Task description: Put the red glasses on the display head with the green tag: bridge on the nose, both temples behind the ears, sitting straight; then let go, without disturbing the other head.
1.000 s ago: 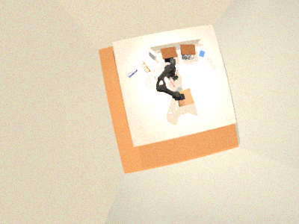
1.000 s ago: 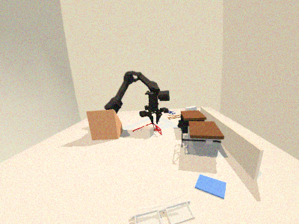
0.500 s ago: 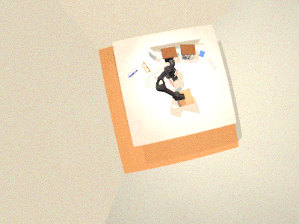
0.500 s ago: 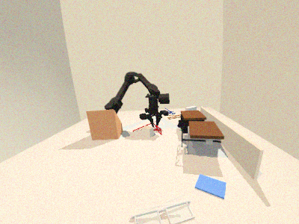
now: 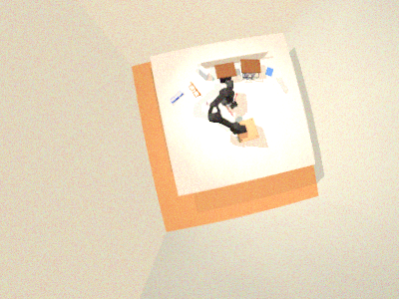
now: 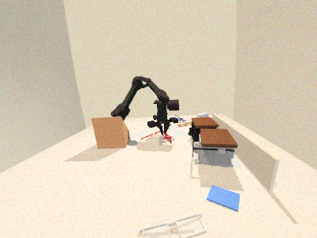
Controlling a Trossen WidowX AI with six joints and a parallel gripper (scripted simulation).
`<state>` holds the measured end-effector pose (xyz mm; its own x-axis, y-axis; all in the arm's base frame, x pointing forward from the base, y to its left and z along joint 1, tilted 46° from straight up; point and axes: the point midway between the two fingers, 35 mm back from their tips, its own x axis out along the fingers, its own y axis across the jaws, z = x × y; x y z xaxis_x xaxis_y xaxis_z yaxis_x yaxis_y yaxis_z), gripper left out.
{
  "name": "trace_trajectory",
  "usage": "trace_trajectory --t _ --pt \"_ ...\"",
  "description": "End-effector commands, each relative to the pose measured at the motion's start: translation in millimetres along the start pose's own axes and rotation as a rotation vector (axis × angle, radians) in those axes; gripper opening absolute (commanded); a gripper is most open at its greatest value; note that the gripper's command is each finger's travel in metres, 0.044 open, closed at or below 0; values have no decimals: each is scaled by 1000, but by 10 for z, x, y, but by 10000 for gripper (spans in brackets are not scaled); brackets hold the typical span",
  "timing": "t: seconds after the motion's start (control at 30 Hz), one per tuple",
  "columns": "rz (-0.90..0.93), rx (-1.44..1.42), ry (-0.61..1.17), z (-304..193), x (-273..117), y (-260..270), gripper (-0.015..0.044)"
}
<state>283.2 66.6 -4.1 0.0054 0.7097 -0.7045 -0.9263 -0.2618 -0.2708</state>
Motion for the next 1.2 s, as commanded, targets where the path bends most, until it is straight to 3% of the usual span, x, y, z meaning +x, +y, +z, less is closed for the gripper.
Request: trace_trajectory --t 0.0,0.17,0.4,0.93,1.17 --pt "0 -1 0 1 0 -4 34" --pt "0 -1 0 1 0 -4 1" --pt "0 -1 2 -9 -58 -12 0" --pt "3 2 2 -60 -956 -55 0" --pt "5 -20 3 -11 -1031 -107 0"
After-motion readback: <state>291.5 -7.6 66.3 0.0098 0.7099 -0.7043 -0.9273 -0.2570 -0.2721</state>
